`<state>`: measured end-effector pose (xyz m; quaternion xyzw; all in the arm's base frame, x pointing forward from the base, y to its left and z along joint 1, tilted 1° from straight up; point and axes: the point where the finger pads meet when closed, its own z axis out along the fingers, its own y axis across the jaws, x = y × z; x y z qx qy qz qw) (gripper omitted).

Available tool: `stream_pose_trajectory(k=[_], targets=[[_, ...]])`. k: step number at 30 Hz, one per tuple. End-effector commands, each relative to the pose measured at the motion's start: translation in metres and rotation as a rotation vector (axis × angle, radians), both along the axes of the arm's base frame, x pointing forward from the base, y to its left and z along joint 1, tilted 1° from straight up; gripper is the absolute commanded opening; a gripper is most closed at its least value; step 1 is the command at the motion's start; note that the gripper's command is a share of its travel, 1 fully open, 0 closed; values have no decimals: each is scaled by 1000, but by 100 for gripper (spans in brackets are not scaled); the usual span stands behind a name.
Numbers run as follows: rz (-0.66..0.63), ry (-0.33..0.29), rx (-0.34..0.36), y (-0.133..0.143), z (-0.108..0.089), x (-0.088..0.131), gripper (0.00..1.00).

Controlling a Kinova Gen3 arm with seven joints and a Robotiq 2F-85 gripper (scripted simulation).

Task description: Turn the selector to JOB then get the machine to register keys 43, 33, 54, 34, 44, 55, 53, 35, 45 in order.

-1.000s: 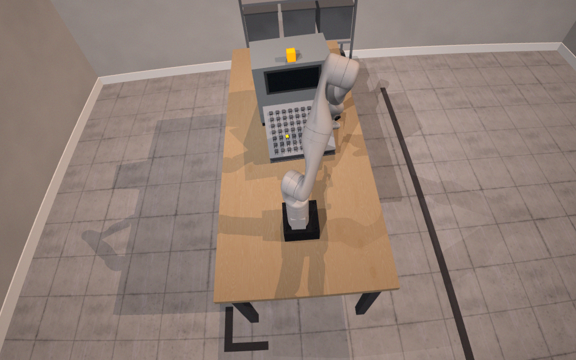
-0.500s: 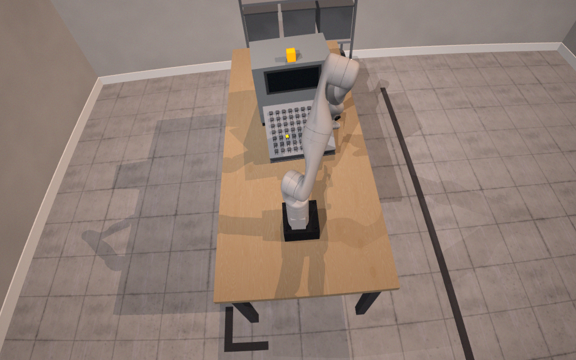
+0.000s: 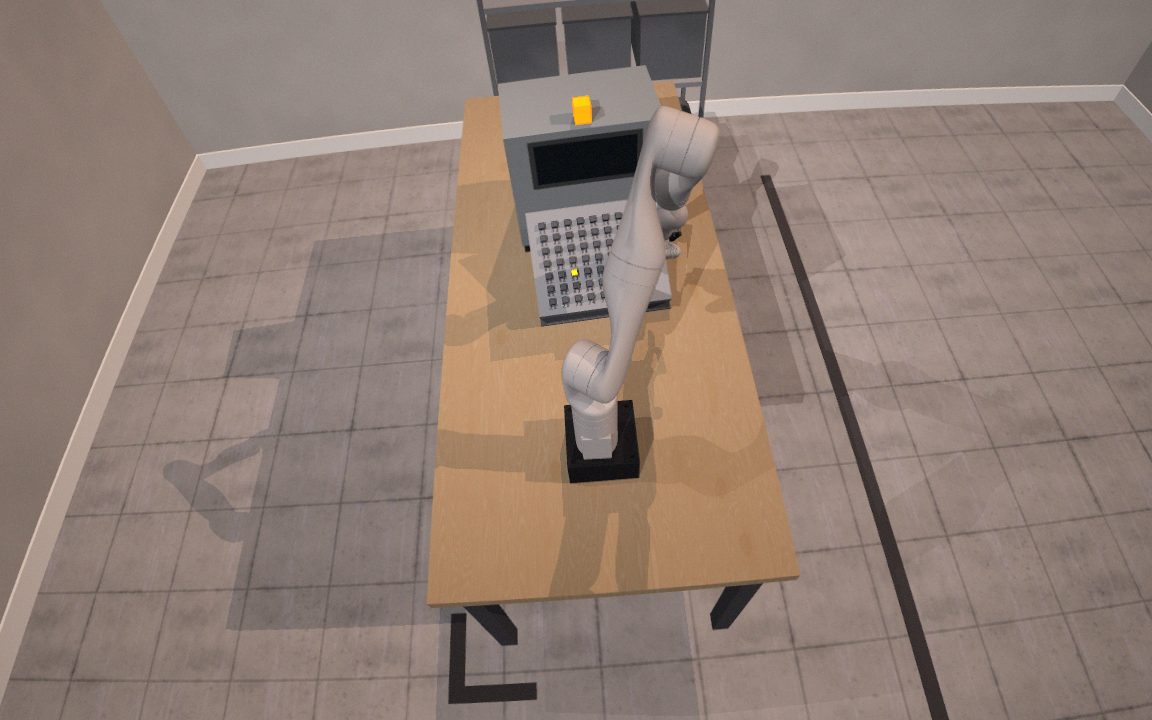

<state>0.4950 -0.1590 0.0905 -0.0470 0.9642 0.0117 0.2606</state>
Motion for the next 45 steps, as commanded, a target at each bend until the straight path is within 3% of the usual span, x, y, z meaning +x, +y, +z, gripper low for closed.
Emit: stream_pose_trajectory(k=[1, 27, 45], targets=[[0, -2, -1, 0, 1, 0, 60], [0, -2, -1, 0, 0, 1, 60], [0, -2, -1, 1, -13, 8, 60]])
